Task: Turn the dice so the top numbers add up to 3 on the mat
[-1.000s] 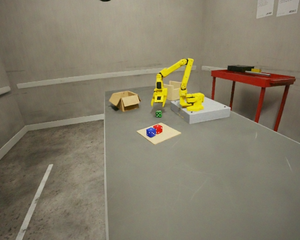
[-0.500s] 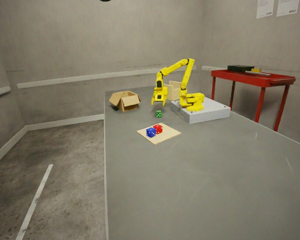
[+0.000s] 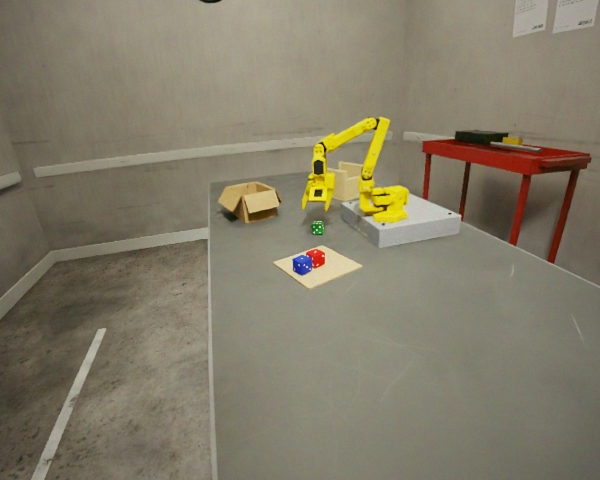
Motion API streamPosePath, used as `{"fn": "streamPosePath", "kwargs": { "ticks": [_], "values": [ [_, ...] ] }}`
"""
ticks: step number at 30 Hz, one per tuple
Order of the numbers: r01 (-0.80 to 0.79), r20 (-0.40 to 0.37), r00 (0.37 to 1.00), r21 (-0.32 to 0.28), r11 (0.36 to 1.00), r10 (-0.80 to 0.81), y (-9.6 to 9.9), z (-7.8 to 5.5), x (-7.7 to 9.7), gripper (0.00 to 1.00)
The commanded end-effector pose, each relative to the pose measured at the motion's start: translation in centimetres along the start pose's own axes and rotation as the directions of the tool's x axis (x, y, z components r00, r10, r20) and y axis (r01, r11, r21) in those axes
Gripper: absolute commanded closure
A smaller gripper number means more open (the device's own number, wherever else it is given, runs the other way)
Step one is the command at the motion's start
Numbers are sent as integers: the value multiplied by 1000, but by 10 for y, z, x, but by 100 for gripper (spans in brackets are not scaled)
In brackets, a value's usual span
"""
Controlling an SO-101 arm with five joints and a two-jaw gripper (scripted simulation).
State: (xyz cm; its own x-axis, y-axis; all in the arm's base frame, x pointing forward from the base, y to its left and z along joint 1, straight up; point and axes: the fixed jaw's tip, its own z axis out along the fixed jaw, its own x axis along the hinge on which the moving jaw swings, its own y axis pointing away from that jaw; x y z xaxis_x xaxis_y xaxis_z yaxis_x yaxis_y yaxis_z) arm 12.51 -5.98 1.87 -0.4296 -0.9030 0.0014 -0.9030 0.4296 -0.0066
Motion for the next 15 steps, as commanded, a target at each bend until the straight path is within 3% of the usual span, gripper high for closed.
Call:
{"fn": "streamPosePath", "kwargs": {
  "ticks": [1,8,10,15],
  "values": [
    [1,1,1000,64,998,-1,-7,-8,1,64],
    [1,0,1000,250,968,-1,-23,-32,1,65],
    [1,0,1000,250,968,-1,-23,-32,1,65],
    [1,-1,1000,388,922,0,-31,-51,1,65]
  ]
}}
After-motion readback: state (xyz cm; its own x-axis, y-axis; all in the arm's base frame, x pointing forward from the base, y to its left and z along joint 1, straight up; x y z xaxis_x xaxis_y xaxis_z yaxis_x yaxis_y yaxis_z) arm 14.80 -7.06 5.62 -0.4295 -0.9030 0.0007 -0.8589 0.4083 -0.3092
